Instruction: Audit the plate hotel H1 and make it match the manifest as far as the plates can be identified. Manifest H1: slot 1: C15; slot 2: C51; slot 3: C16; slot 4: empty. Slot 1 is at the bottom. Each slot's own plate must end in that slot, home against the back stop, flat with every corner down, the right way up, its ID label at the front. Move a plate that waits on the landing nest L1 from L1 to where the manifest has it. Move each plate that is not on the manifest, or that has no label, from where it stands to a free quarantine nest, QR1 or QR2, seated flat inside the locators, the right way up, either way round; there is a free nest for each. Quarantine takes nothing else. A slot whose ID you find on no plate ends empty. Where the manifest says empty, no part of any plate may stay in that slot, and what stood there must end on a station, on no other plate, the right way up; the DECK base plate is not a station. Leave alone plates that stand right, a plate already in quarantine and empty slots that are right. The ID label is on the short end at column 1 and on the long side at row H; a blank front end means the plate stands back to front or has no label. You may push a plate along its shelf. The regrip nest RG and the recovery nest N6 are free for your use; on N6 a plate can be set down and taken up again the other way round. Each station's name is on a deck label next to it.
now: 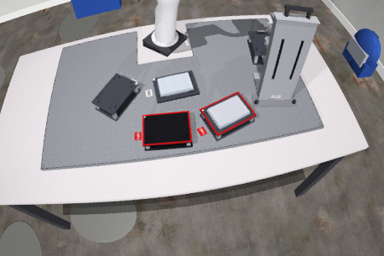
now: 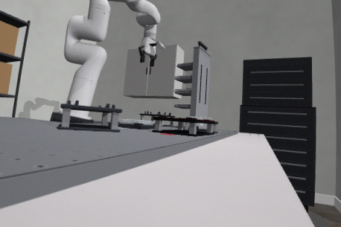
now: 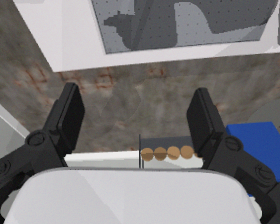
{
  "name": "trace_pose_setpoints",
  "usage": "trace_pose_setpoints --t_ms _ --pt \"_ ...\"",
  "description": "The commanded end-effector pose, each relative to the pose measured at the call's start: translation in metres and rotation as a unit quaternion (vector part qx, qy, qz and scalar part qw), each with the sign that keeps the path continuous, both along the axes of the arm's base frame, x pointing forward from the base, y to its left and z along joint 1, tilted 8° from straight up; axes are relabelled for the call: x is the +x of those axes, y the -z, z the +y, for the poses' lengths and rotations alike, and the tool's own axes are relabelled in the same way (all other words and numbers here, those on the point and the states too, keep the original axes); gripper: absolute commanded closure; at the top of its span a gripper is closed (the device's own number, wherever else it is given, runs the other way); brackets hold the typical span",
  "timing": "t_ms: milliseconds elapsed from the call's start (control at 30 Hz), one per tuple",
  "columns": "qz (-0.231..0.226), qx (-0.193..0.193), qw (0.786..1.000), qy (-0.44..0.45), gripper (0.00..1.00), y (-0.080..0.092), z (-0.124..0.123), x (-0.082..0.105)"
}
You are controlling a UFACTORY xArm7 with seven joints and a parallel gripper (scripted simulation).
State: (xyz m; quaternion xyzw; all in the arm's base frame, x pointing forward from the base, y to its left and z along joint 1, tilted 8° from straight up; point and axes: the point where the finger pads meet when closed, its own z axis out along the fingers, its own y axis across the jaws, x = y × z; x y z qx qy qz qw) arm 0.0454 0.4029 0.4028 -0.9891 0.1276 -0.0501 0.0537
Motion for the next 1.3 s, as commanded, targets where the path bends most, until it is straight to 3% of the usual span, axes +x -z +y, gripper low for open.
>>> trace_pose_setpoints --t_ms 0,867,1267 --pt "0.0 0.003 1.0 0.0 0.0 -0.016 -0.001 -0.002" --pt "0.0 0.002 1.0 0.0 0.0 -0.095 -0.008 -0.011" --pt "0.0 0.002 1.0 0.0 0.0 -0.121 -0.011 -0.014"
